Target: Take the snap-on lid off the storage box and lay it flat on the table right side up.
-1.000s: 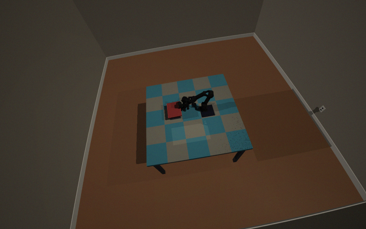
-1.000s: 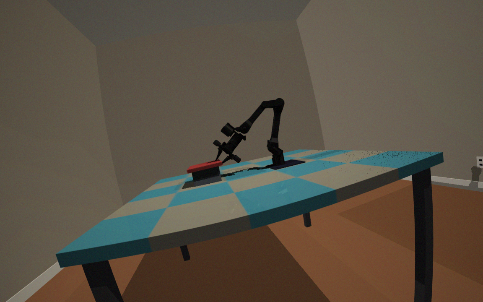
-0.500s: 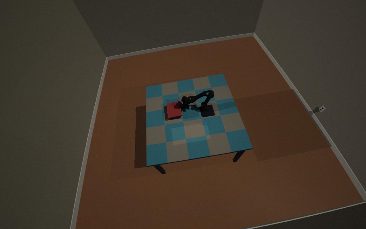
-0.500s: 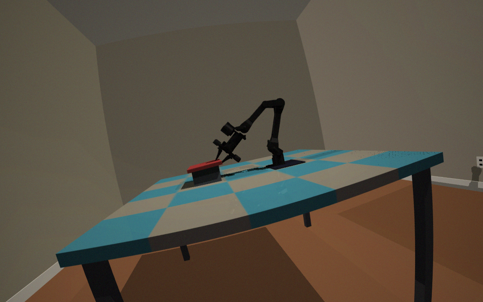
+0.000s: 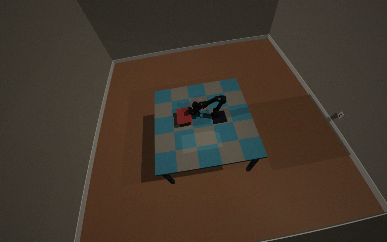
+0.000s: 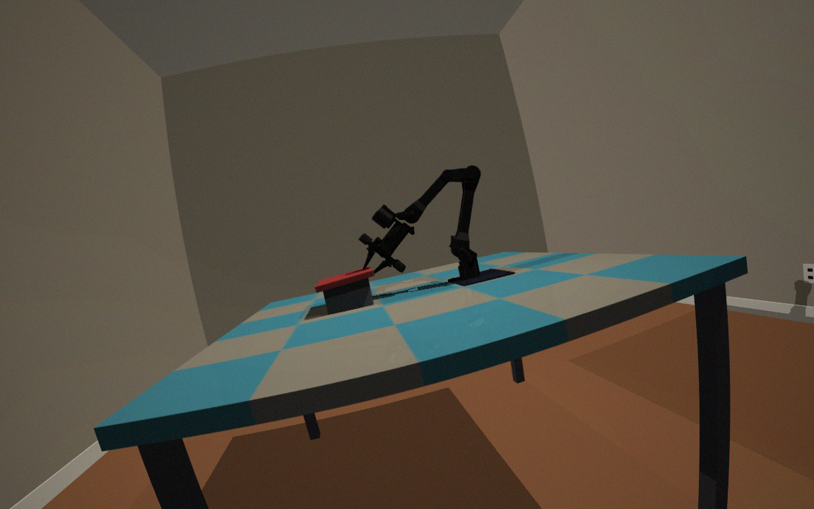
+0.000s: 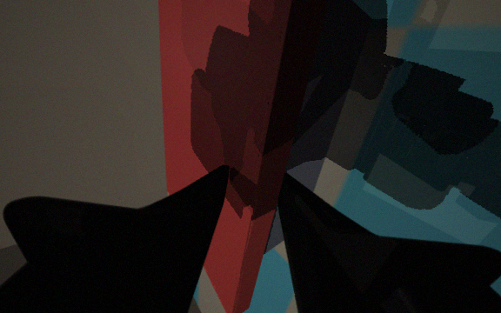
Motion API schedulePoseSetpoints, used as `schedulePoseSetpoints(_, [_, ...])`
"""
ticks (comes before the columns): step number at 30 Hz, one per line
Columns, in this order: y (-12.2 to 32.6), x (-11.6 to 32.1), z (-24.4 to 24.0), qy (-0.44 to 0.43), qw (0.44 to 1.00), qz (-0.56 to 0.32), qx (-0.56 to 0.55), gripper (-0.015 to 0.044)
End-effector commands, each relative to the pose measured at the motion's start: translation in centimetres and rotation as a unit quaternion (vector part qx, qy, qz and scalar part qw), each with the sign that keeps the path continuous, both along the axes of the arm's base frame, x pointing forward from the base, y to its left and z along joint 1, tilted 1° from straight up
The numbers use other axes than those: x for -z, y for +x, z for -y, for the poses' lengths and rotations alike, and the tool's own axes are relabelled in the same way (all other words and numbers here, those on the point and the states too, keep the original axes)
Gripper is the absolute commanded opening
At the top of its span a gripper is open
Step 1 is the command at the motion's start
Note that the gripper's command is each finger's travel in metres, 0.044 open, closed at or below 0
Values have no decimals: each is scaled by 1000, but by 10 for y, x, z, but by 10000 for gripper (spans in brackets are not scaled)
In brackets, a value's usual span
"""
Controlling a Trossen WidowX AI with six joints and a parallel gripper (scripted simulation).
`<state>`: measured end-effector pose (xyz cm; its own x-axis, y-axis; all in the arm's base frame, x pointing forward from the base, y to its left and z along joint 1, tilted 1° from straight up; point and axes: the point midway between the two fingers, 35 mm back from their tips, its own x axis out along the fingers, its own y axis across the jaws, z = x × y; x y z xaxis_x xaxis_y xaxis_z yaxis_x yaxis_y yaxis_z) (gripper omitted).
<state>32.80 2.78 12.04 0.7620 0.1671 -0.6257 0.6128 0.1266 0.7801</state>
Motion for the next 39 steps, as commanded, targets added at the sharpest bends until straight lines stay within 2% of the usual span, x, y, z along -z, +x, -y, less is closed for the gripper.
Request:
schedulePoseSetpoints(1, [0,-2,0,0,1000,1,0,0])
schedulePoseSetpoints(39, [2,-4,0,0,1000,1,0,0])
